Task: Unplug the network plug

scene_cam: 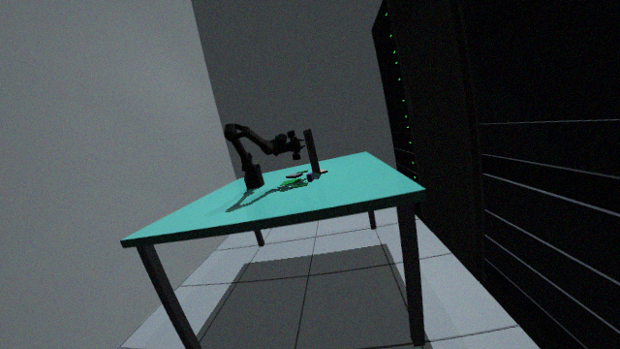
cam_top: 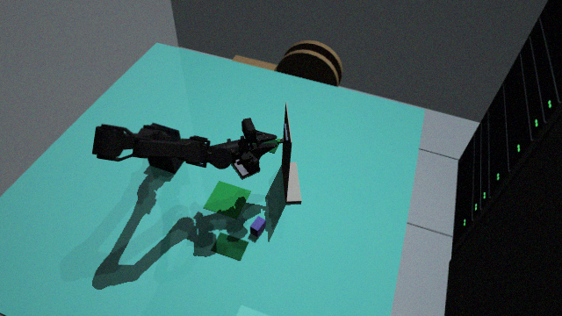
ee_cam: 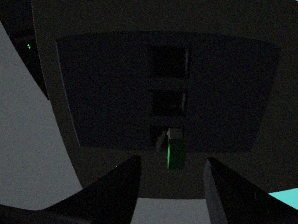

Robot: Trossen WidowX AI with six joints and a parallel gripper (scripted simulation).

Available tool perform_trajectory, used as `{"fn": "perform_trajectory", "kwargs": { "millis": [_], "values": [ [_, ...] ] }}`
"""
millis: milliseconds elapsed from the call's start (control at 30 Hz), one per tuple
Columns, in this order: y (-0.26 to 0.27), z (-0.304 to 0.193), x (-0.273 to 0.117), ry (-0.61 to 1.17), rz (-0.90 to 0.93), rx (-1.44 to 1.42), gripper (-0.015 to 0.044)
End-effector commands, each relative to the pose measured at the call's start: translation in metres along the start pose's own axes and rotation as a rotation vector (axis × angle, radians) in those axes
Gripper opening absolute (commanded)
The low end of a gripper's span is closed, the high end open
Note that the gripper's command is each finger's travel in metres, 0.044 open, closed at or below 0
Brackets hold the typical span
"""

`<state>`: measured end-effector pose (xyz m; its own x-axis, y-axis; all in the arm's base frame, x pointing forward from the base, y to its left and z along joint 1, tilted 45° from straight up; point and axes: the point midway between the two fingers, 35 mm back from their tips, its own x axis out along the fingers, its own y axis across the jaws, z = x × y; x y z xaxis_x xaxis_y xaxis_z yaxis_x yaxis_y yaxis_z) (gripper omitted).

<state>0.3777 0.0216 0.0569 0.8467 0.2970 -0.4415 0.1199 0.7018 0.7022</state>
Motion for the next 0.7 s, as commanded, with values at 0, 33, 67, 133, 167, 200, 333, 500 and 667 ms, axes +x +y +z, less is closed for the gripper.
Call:
{"fn": "perform_trajectory", "kwargs": {
  "millis": [0, 33, 67, 133, 167, 200, 333, 500, 667],
  "values": [
    [0.000, 0.002, 0.005, -0.003, 0.000, 0.004, 0.0156],
    [0.000, 0.002, 0.006, -0.003, 0.001, 0.004, 0.0156],
    [0.000, 0.002, 0.007, -0.003, 0.001, 0.003, 0.0156],
    [0.000, 0.002, 0.010, -0.003, 0.001, 0.003, 0.0156],
    [0.000, 0.003, 0.011, -0.003, 0.001, 0.003, 0.0156],
    [0.000, 0.003, 0.012, -0.003, 0.002, 0.003, 0.0156],
    [-0.001, 0.003, 0.015, -0.004, 0.002, 0.003, 0.0156],
    [-0.001, 0.003, 0.015, -0.004, 0.002, 0.003, 0.0123],
    [-0.001, 0.003, 0.015, -0.004, 0.002, 0.003, 0.0089]
  ]
}}
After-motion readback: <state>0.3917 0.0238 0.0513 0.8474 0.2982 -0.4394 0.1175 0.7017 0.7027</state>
